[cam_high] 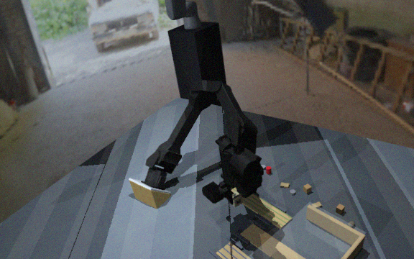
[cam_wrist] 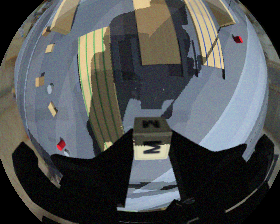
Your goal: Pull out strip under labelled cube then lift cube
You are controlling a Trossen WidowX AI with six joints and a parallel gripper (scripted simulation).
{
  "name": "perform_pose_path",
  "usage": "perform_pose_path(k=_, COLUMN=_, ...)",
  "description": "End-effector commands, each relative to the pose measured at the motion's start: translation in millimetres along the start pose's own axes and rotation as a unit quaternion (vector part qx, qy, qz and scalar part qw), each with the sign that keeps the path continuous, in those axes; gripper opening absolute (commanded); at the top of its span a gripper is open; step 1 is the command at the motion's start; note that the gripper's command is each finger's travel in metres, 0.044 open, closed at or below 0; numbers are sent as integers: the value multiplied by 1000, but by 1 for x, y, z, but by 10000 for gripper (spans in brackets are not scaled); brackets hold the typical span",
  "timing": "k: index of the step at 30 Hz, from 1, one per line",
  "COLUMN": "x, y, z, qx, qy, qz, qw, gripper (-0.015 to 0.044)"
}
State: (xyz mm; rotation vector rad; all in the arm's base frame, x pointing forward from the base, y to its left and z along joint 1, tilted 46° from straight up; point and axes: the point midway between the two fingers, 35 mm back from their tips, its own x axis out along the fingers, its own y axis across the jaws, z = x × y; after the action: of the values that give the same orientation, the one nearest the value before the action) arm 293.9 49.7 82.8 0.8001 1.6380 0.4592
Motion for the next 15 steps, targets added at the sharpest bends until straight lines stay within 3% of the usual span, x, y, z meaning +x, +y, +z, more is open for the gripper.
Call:
perform_pose_path(k=1, x=-11, y=-1, z=-2, qx=-3, qy=-2, qz=-2, qw=1000, gripper=0)
perform_pose_path(k=6, x=-34, y=-2, z=-3, qx=-3, qy=-2, qz=-2, qw=1000, gripper=0)
perform_pose_path(k=15, x=-35, y=-2, z=-3, qx=-3, qy=-2, qz=-2, qw=1000, gripper=0)
